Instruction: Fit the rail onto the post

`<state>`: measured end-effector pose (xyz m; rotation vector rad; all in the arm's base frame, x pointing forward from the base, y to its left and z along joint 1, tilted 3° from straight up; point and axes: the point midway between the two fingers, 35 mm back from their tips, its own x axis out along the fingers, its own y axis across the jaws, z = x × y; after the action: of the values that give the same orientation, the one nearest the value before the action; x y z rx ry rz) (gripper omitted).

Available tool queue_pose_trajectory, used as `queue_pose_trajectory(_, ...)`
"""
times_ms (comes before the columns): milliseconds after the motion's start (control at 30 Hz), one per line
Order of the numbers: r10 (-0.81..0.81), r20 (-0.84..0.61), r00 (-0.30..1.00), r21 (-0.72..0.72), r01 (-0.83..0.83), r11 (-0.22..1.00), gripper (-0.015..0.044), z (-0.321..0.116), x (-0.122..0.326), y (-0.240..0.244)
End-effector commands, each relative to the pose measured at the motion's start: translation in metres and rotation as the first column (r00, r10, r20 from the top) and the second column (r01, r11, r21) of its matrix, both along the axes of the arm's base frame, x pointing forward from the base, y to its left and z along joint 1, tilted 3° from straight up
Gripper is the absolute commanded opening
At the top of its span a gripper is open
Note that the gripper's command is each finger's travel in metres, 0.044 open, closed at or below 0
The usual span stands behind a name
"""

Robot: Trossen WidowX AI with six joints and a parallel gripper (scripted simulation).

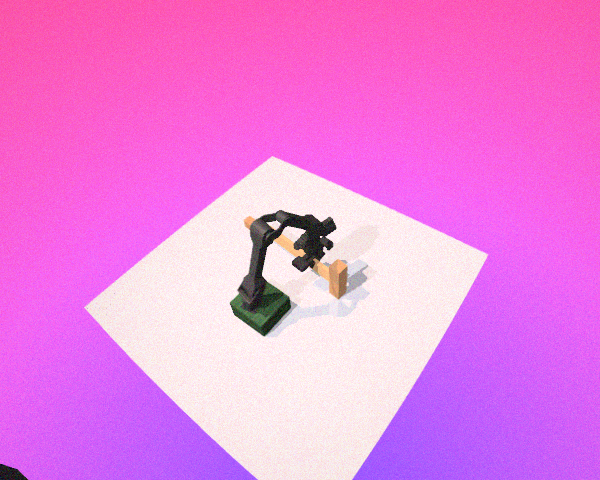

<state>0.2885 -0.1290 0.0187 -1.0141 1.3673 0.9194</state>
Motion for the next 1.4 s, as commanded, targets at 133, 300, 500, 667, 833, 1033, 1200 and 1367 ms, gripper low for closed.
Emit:
queue_pose_trajectory(133, 0.000, 0.005, 1.000, -0.012, 0.000, 1.000, 0.0000, 0.0035, -0.0002, -0.0042)
queue_pose_trajectory(300, 0.000, 0.005, 1.000, -0.012, 0.000, 1.000, 0.0000, 0.0033, -0.0006, -0.0056)
queue_pose_trajectory(500, 0.000, 0.005, 1.000, -0.012, 0.000, 1.000, 0.0000, 0.0030, -0.0011, -0.0074)
queue_pose_trajectory(667, 0.000, 0.005, 1.000, -0.012, 0.000, 1.000, 0.0000, 0.0028, -0.0015, -0.0088)
queue_pose_trajectory(833, 0.000, 0.005, 1.000, -0.012, 0.000, 1.000, 0.0000, 0.0026, -0.0019, -0.0102)
queue_pose_trajectory(1033, -0.001, 0.000, 1.000, -0.004, 0.001, 1.000, 0.0105, 0.0004, -0.0027, -0.0077)
queue_pose_trajectory(1200, -0.001, 0.000, 1.000, -0.004, 0.001, 1.000, 0.0236, 0.0004, -0.0027, -0.0077)
queue_pose_trajectory(1367, -0.001, 0.000, 1.000, -0.004, 0.001, 1.000, 0.0367, 0.0004, -0.0027, -0.0077)
